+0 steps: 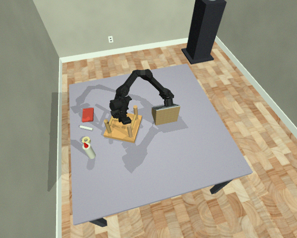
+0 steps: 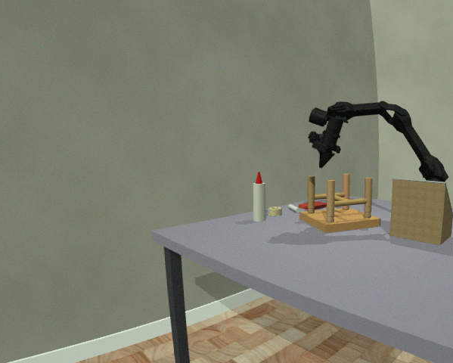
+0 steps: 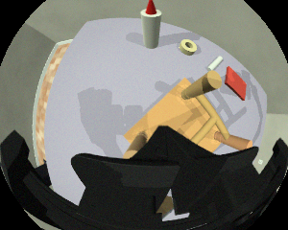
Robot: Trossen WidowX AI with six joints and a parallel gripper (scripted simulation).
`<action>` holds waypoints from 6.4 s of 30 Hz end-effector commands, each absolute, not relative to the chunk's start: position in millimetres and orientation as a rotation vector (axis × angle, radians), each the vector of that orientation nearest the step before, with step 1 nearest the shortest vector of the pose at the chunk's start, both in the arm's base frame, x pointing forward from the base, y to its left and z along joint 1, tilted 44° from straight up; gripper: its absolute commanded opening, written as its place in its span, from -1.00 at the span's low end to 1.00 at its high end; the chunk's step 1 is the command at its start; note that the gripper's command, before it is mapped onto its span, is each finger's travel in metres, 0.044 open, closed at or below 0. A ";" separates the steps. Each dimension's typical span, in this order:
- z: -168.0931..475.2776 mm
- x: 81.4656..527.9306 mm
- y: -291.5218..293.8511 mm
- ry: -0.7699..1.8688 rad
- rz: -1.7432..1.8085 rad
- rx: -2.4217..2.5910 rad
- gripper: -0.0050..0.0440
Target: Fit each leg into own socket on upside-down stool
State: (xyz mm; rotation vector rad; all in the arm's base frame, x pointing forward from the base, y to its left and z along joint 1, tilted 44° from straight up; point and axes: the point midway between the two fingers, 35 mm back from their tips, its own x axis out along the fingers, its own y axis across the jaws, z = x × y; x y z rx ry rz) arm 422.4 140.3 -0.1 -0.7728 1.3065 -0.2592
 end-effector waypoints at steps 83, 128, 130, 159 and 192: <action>8.7 518.3 54.6 1.317 -0.454 -0.685 -0.80; 5.0 518.1 51.6 1.315 -0.469 -0.685 -0.80; 4.9 518.1 51.5 1.315 -0.469 -0.685 -0.80; 2.3 517.9 49.0 1.315 -0.469 -0.685 -0.80; 32.4 519.9 77.0 1.246 -0.448 -0.667 -0.80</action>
